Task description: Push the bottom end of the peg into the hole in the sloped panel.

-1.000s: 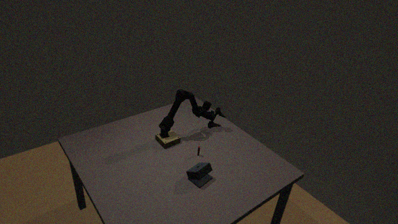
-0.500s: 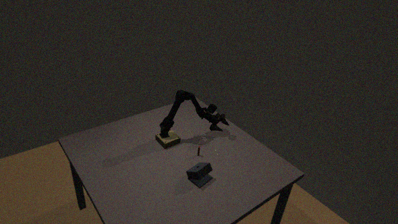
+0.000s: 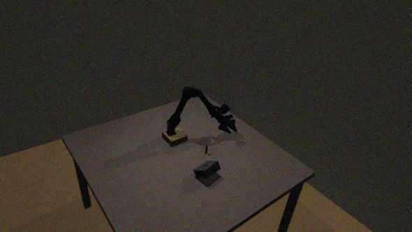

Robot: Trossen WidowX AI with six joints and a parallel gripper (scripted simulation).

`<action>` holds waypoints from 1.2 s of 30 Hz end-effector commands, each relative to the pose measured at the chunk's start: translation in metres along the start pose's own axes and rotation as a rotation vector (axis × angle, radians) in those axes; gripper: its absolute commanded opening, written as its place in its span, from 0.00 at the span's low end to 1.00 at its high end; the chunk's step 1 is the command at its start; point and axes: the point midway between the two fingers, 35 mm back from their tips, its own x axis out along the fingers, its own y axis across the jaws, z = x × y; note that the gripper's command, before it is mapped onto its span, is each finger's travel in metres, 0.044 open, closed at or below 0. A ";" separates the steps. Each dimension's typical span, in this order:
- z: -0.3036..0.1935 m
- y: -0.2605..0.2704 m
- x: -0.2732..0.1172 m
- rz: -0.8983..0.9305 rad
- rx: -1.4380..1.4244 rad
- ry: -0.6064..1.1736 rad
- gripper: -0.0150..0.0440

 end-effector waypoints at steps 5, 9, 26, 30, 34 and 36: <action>-0.026 -0.021 0.002 0.045 0.209 0.084 1.00; -0.045 -0.031 0.003 0.064 0.324 0.142 1.00; -0.115 -0.059 -0.012 0.119 0.828 0.399 1.00; -0.131 -0.064 -0.019 0.122 0.951 0.465 1.00; -0.146 -0.068 -0.028 0.121 1.075 0.532 1.00; -0.153 -0.070 -0.033 0.118 1.138 0.566 1.00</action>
